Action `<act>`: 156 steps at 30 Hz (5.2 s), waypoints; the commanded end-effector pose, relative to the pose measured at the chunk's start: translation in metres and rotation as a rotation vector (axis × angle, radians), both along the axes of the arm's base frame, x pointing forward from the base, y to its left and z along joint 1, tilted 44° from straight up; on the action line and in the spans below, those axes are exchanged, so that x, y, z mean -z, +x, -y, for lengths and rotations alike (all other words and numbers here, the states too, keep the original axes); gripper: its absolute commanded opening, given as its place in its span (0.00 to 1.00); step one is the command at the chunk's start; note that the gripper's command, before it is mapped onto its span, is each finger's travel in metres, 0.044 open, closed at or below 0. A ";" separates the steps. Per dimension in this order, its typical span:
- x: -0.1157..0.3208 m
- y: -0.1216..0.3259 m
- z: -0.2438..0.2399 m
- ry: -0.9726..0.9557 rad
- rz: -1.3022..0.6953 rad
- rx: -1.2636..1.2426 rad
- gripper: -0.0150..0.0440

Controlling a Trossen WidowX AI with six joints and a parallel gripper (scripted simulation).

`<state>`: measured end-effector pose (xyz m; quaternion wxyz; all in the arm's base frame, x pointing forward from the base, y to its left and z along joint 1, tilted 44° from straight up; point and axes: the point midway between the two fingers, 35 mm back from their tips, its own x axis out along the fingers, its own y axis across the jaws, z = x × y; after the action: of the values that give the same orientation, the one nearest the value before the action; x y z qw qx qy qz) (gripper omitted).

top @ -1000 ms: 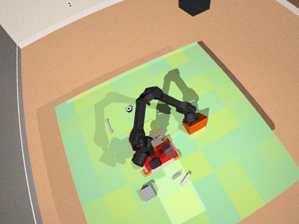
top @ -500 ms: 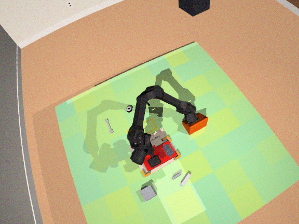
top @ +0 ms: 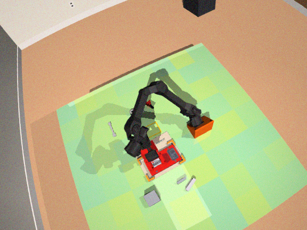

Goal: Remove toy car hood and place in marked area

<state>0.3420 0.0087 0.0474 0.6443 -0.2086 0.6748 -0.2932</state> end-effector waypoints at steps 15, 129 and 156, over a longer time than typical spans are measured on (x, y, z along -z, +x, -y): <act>-0.059 -0.021 0.059 -0.008 -0.003 0.004 0.25; -0.059 -0.059 0.147 -0.024 0.001 0.015 0.25; -0.049 -0.062 0.157 -0.027 0.000 0.015 0.25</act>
<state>0.2814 -0.1477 0.0973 0.6412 -0.2091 0.6714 -0.3072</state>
